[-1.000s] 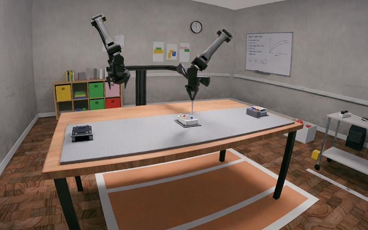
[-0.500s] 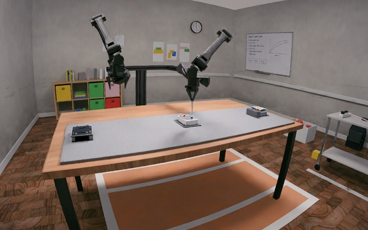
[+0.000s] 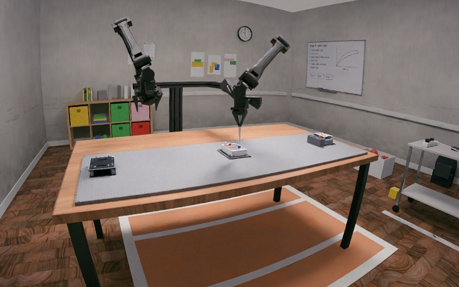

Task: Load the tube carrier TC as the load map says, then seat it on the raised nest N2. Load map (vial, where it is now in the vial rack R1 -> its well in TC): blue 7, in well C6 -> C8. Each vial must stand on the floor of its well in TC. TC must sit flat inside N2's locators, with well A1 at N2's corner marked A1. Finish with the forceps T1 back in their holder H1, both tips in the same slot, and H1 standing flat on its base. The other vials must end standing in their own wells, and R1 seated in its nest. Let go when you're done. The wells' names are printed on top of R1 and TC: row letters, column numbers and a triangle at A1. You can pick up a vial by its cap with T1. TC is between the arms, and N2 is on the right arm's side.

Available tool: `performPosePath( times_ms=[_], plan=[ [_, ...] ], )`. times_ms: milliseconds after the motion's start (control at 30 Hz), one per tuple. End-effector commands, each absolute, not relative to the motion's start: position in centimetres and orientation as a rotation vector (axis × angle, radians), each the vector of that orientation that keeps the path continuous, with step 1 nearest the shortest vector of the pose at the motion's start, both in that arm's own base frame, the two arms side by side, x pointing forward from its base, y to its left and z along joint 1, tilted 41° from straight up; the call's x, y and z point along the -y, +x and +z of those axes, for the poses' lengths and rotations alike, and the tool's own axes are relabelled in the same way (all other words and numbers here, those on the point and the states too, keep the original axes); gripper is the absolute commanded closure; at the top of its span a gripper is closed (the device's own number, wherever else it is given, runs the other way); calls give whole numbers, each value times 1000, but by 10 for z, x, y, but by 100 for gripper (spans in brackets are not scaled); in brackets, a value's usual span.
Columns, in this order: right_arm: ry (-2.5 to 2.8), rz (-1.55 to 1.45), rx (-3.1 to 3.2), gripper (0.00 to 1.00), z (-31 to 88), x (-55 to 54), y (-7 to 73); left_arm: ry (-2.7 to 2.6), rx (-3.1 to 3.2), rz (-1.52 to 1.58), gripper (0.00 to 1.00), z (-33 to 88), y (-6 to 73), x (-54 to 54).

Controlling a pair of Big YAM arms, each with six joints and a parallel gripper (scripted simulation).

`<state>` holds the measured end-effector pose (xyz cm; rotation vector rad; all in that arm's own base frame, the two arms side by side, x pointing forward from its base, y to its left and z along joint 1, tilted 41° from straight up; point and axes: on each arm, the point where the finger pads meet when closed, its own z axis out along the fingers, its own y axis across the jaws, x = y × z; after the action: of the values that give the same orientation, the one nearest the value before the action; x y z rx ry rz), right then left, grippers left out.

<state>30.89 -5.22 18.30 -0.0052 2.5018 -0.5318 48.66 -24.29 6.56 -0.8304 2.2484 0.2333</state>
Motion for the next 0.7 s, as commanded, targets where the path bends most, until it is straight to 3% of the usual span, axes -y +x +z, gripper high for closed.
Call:
performPosePath(
  times_ms=[0,667],
  plan=[
    [6,-523,-2478,0,193,51,314,-849,-2251,261,93,52,495,230],
    [6,-523,-2478,0,193,51,314,-851,-2248,257,93,52,497,230]
  ],
)
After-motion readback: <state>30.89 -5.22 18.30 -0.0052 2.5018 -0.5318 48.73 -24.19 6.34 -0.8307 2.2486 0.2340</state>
